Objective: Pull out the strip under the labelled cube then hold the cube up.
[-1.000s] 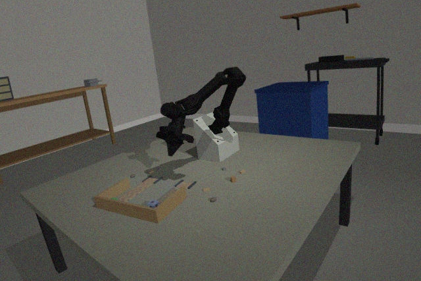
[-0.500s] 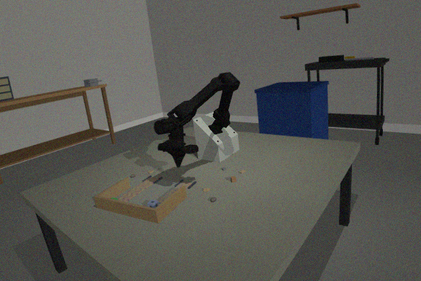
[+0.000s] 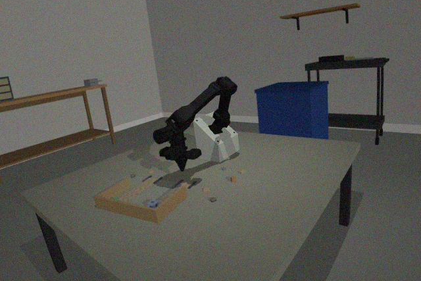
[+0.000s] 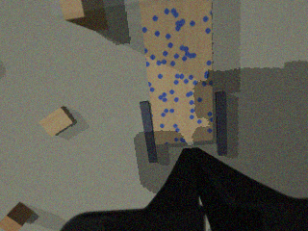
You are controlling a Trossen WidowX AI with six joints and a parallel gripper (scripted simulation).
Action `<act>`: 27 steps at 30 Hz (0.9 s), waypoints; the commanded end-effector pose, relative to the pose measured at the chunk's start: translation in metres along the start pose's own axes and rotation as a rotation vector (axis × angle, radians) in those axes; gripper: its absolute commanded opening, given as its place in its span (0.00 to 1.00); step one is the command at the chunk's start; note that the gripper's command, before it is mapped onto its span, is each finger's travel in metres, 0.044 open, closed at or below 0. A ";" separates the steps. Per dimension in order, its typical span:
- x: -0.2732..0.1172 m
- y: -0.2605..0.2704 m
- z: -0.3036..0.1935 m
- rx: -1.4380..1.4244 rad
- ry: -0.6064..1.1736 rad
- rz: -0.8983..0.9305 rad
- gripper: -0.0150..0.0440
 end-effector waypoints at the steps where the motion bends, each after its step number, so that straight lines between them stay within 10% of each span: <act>1: 0.007 0.000 0.003 -0.005 0.002 -0.004 0.25; 27: 0.050 -0.002 0.004 -0.005 0.002 -0.002 0.25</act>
Point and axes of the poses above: the point midway between the two fingers, 35 mm back from their tips, its own x axis out along the fingers, its own y axis across the jaws, z = x × y, the point moved 8 cm from there along -x, back along the fingers, and after that the axes turned 4 degrees about x, right-handed, at the moved point
